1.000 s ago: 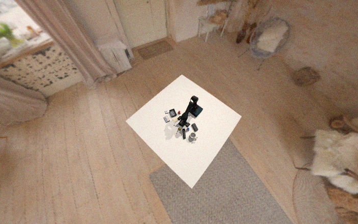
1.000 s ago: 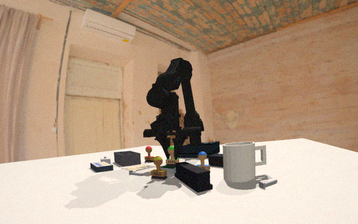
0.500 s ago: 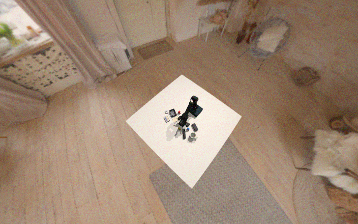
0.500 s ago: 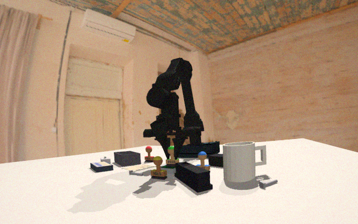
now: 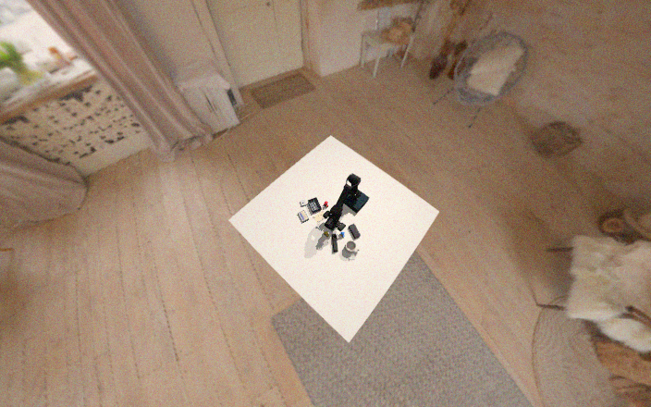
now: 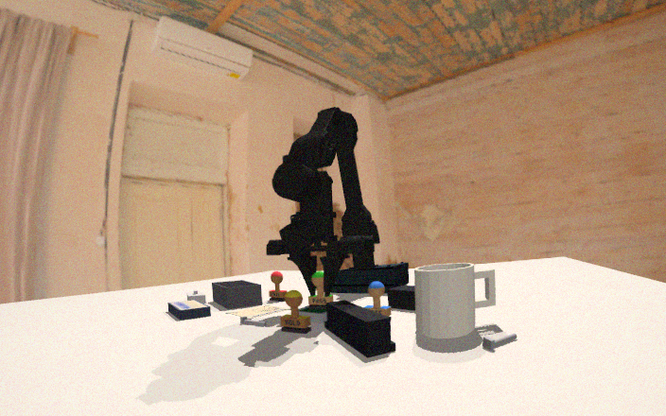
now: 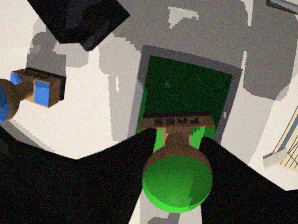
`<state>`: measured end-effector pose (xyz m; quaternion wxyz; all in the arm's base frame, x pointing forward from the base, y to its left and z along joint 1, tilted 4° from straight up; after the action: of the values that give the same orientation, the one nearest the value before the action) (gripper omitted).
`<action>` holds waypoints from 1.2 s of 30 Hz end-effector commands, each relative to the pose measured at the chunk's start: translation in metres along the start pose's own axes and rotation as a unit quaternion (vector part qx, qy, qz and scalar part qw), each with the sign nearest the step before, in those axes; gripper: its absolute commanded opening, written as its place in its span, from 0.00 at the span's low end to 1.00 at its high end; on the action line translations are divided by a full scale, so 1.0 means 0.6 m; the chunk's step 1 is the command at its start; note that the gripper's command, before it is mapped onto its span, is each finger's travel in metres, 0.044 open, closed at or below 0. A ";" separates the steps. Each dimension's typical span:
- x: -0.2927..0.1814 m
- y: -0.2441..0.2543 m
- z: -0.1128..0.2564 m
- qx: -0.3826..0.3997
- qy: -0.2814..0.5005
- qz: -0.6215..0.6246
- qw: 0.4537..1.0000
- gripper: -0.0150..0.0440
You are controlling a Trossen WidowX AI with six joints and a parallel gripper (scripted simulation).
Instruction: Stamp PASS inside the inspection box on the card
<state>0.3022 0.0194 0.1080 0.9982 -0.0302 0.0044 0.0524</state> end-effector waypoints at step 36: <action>0.003 -0.001 0.059 -0.001 0.002 0.000 1.000 0.25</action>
<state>0.3038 0.0209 0.1350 0.9980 -0.0304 0.0105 0.0543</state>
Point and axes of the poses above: the point midway between the two fingers, 35 mm back from their tips, its own z axis back along the fingers, its own y axis across the jaws, x = y × z, the point moved 10 cm from there along z, back along the fingers, and after that the axes turned 9 degrees about z, right-handed, at the moved point
